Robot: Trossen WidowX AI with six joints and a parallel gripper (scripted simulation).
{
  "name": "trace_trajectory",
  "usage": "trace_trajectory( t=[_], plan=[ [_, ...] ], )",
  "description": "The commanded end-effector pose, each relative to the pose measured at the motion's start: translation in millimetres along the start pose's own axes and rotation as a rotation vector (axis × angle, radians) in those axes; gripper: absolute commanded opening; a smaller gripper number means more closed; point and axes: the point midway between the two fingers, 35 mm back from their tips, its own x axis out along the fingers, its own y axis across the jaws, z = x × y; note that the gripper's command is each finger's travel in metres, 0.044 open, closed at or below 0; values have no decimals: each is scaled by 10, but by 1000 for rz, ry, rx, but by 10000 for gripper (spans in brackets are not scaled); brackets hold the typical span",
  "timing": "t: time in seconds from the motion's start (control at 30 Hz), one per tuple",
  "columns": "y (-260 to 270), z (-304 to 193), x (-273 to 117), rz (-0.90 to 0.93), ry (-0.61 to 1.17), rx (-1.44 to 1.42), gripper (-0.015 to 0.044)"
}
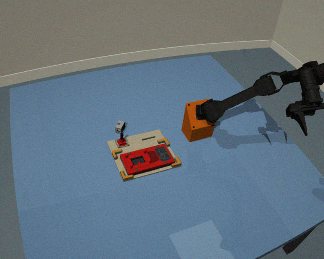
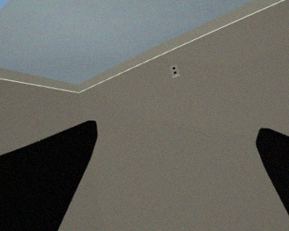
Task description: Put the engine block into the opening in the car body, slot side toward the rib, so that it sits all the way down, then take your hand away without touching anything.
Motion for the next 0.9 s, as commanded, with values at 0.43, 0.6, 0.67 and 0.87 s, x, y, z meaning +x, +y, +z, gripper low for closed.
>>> trace_trajectory(
  t=[0.43,0.6,0.67,0.87],
  plan=[
    [1786,-613,623,360,12,266,440],
    [2471,-741,636,496,30,364,440],
    [2745,-776,608,549,37,404,440],
    [3206,-803,534,642,60,490,440]
  ],
)
